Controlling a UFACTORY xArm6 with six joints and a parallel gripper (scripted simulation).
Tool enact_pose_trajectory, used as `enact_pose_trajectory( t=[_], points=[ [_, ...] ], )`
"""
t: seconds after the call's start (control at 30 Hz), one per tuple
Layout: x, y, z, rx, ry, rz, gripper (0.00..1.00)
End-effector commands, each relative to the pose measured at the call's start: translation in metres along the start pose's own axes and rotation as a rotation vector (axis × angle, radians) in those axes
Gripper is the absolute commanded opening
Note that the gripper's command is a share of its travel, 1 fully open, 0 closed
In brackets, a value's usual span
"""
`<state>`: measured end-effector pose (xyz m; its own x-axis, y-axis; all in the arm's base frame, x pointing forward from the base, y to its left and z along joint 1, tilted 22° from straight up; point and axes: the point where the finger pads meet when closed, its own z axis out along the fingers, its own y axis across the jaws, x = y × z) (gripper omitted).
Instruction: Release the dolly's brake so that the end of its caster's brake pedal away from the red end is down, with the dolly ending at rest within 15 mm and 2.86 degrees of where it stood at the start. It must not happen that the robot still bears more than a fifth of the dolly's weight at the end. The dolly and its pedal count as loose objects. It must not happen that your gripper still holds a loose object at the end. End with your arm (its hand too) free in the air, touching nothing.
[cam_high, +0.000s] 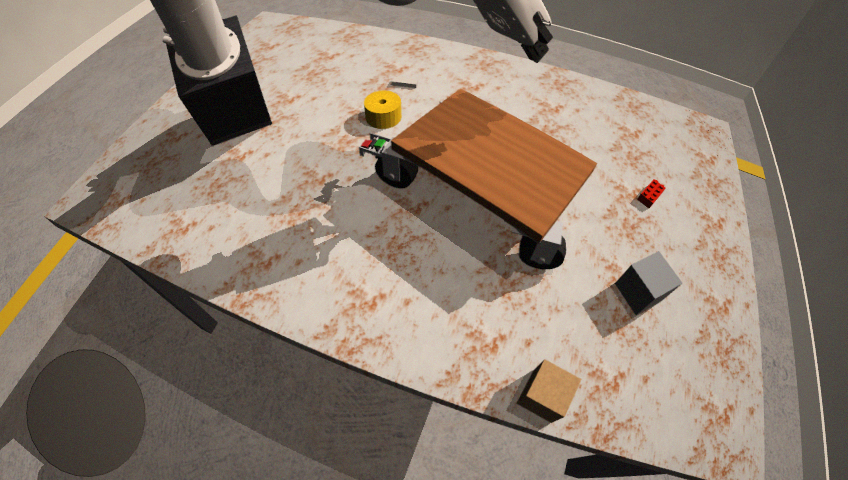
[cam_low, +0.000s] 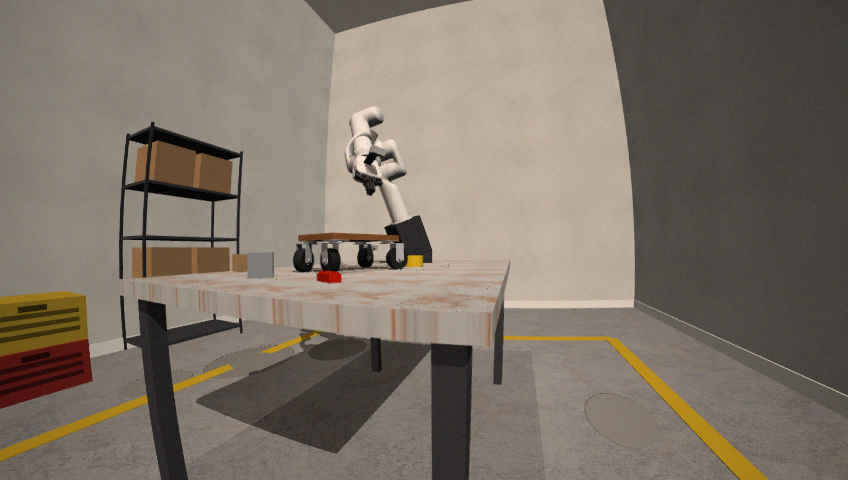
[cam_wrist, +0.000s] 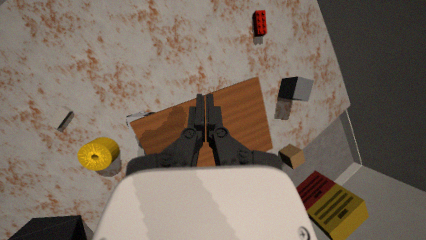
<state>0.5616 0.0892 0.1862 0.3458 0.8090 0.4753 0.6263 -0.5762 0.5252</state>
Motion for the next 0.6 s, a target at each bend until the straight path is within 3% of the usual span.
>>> enact_pose_trajectory(
  t=[0.0, 0.1, 0.13, 0.23, 0.27, 0.43, 0.5, 0.57],
  points=[
    [-0.043, -0.031, -0.023, 0.091, -0.14, -0.133, 0.0],
    [-0.043, -0.031, -0.023, 0.091, -0.14, -0.133, 0.0],
    [-0.064, -0.044, -0.032, 0.127, -0.198, -0.189, 0.0],
    [-0.064, -0.044, -0.032, 0.127, -0.198, -0.189, 0.0],
    [-0.085, -0.056, -0.042, 0.16, -0.252, -0.242, 0.0],
    [-0.105, -0.066, -0.051, 0.191, -0.302, -0.29, 0.0],
    [-0.14, -0.084, -0.069, 0.244, -0.391, -0.371, 0.0],
    [-0.154, -0.09, -0.077, 0.267, -0.429, -0.405, 0.0]
  ],
)
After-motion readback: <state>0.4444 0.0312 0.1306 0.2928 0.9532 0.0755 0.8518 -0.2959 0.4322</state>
